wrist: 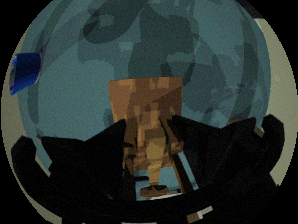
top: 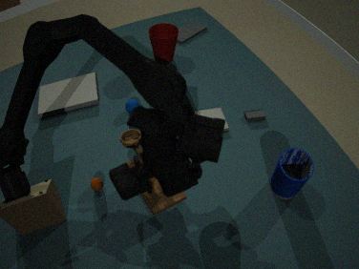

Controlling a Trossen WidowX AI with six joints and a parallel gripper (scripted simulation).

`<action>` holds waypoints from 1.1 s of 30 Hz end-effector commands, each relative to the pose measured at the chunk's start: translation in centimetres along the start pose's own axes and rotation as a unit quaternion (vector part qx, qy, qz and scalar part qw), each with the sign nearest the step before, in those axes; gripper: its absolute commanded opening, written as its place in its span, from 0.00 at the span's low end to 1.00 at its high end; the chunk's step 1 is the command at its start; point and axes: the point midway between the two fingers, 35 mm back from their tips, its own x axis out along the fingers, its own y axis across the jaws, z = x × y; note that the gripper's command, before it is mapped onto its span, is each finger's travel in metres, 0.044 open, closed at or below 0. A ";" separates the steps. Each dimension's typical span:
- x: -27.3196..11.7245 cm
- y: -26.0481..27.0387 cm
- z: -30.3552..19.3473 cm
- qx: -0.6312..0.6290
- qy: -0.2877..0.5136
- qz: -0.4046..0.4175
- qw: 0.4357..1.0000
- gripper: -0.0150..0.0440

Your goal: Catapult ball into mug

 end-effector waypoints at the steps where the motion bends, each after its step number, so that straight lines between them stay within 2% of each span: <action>1: -0.8 -0.2 2.3 -0.070 -0.008 0.010 0.997 0.25; 11: -0.6 -1.0 6.7 -0.229 -0.008 0.010 0.973 0.25; 22: -0.5 -0.7 6.7 -0.232 -0.008 0.010 0.973 0.25; 33: 1.3 -0.5 6.7 -0.233 -0.008 0.010 0.973 0.25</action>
